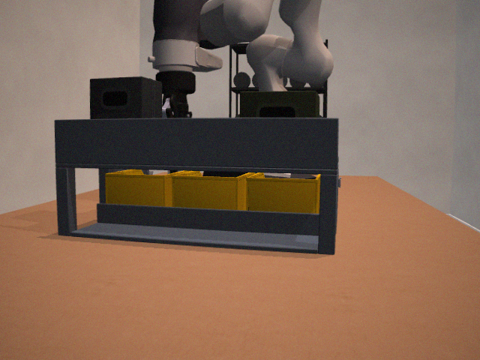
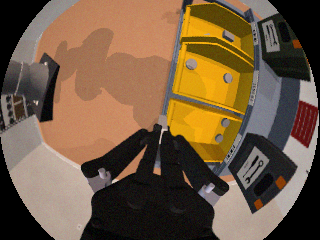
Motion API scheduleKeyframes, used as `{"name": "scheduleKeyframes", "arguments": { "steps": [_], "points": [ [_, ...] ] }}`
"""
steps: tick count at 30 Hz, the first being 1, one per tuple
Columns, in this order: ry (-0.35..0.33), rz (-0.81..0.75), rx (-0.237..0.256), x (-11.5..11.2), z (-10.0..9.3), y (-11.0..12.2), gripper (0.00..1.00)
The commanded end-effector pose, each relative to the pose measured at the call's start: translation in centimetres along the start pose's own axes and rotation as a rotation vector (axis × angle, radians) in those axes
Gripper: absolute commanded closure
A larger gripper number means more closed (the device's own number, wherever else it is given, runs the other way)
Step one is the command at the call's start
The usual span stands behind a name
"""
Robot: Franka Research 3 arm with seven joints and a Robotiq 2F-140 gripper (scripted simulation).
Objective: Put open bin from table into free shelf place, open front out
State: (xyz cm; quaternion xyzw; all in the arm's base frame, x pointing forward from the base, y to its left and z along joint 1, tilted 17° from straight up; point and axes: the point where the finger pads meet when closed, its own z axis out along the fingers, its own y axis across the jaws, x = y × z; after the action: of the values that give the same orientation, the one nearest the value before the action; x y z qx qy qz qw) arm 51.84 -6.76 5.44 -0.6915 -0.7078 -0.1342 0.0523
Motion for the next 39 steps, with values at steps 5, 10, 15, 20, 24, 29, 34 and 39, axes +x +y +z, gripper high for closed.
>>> {"name": "scheduleKeyframes", "arguments": {
  "steps": [5,10,15,20,24,29,34,39],
  "points": [
    [0.000,0.004,0.001,0.0,-0.6,-0.6,1.00],
    [0.000,0.004,0.001,0.0,-1.1,-1.1,1.00],
    [0.000,0.004,0.001,0.0,-1.5,-1.5,1.00],
    [0.000,0.004,0.001,0.0,-1.9,-1.9,1.00],
    [0.000,0.004,0.001,0.0,-2.0,-1.9,1.00],
    [0.000,0.004,0.001,0.0,-2.0,-1.9,1.00],
    [0.000,0.004,0.001,0.0,-2.4,-1.9,1.00],
    [0.000,0.004,0.001,0.0,-3.6,-1.9,1.00]
  ]
}}
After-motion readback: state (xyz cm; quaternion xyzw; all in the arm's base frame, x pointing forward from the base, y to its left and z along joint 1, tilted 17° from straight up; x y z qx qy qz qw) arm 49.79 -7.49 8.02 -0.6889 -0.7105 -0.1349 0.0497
